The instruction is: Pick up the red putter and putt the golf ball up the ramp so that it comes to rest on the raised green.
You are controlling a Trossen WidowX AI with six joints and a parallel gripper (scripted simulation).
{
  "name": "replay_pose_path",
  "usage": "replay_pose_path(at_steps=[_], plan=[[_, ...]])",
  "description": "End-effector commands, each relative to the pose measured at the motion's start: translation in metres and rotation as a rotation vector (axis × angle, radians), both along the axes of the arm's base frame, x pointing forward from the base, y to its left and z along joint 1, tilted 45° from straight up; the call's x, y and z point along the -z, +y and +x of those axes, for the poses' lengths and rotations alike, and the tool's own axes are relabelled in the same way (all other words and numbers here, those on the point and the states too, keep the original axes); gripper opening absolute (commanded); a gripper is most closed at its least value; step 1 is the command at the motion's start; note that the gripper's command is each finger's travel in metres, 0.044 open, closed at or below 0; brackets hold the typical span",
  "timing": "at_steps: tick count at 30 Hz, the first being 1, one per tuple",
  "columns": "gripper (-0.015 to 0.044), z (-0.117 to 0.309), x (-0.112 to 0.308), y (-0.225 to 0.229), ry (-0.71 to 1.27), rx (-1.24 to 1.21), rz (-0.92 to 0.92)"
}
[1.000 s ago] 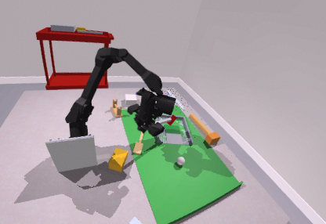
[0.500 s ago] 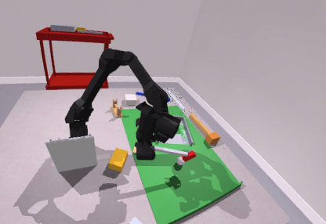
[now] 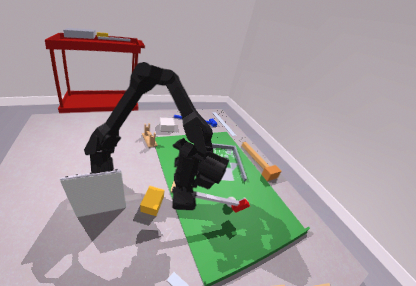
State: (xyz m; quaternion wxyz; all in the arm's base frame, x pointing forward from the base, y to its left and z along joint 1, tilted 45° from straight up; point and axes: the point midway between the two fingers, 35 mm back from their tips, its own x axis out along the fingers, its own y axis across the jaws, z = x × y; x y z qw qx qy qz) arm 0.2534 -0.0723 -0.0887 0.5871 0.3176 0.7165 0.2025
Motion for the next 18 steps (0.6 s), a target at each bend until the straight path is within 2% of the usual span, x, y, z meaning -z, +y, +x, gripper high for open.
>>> replay_pose_path(at_steps=[1,18], plan=[[0.0,0.0,0.006,0.006,-0.005,0.007,0.0],[0.0,-0.002,0.023,0.022,-0.005,0.007,0.001]])
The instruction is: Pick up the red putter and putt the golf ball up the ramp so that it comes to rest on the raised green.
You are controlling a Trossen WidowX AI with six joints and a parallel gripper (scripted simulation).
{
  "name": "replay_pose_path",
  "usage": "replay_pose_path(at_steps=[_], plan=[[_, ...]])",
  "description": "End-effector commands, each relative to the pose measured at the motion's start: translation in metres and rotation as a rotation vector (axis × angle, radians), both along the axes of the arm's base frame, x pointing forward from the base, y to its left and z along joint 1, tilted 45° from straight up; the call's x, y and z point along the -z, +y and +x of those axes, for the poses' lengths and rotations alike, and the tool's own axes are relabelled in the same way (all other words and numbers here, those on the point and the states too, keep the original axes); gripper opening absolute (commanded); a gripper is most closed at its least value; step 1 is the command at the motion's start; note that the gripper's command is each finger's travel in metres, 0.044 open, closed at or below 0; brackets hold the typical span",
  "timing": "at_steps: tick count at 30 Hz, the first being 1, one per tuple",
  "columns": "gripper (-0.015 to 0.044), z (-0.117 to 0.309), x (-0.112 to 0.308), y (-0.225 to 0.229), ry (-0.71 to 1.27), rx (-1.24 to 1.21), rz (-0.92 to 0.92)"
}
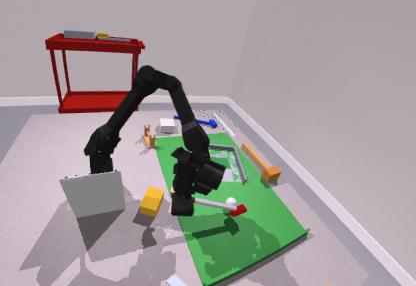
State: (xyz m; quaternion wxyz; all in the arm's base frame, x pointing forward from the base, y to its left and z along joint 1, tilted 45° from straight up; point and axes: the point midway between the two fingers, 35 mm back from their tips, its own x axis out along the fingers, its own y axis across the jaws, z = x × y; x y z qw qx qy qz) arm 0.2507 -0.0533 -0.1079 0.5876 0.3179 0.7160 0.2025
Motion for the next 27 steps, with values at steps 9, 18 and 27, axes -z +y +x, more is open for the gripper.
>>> replay_pose_path(at_steps=[9,18,27], plan=[[0.0,-0.001,0.006,0.006,0.0,-0.001,0.001],[0.0,-0.002,0.01,0.003,0.0,0.0,0.0],[0.0,-0.007,0.028,-0.013,-0.004,0.006,-0.001]])
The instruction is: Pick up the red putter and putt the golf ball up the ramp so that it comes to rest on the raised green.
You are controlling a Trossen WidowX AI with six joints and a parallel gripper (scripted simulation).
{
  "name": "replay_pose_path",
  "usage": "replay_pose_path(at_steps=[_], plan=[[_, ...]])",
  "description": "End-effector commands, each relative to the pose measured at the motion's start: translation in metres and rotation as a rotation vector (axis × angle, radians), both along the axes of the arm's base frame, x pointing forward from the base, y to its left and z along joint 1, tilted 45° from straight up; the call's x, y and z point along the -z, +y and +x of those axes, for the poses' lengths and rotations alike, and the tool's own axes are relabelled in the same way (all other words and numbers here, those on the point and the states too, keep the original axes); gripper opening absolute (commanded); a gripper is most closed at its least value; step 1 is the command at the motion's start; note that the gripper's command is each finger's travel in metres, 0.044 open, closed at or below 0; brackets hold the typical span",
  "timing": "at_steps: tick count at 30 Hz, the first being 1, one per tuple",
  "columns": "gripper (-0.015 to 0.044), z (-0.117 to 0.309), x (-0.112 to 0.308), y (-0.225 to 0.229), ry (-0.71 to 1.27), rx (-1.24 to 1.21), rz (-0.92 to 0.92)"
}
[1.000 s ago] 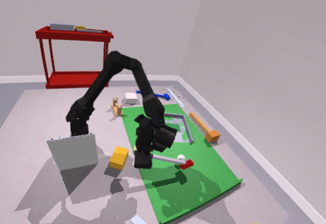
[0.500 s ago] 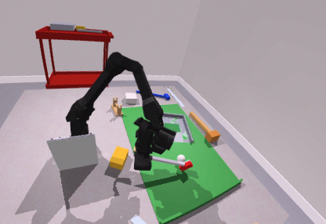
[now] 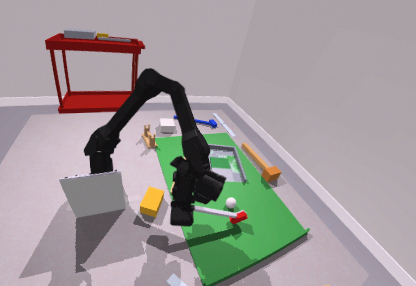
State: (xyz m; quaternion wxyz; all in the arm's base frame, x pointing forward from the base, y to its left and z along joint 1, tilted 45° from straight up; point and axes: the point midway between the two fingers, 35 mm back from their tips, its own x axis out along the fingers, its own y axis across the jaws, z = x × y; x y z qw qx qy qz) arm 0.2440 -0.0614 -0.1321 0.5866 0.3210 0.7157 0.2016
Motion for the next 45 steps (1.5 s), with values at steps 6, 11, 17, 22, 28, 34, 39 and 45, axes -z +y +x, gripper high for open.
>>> replay_pose_path(at_steps=[6,11,17,22,28,34,39,45], plan=[[0.0,0.0,0.001,-0.001,0.0,0.002,-0.001],[0.0,0.019,-0.035,0.034,-0.003,0.005,-0.01],[0.0,0.03,-0.083,0.089,-0.006,0.002,0.002],[0.0,0.03,-0.089,0.094,-0.005,0.001,0.005],[0.0,0.034,-0.107,0.075,-0.006,0.001,0.002],[0.0,0.036,-0.13,0.052,-0.005,0.0,0.002],[0.0,0.036,-0.125,0.058,-0.004,0.004,0.003],[0.0,0.036,-0.125,0.058,-0.004,0.004,0.003]])
